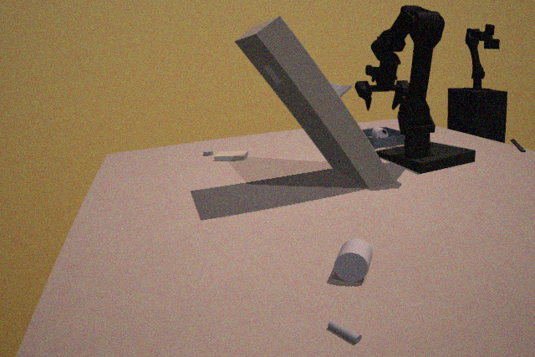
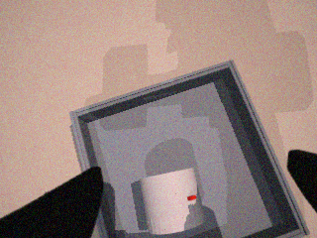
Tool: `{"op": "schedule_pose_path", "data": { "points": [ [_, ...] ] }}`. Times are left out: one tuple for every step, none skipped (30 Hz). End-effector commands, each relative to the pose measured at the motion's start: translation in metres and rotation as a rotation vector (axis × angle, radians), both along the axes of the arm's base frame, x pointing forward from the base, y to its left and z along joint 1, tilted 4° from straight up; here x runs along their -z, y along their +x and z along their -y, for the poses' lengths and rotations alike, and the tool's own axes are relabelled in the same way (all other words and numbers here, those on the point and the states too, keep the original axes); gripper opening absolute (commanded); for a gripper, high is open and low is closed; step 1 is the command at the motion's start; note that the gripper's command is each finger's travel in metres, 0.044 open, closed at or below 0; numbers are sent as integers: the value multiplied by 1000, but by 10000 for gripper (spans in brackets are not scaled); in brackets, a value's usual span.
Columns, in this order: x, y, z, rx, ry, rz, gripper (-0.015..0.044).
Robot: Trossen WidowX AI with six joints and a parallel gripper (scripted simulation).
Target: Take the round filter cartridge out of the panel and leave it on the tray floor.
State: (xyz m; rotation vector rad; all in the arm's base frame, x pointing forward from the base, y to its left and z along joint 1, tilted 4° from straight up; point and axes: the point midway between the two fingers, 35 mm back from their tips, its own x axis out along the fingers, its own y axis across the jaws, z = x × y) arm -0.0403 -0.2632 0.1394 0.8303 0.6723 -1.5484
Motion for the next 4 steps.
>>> {"op": "schedule_pose_path", "data": {
  "points": [
    [1,0,0,1,1,0,440],
    [1,0,0,1,1,0,440],
    [1,0,0,1,1,0,440],
    [1,0,0,1,1,0,440]
  ]
}}
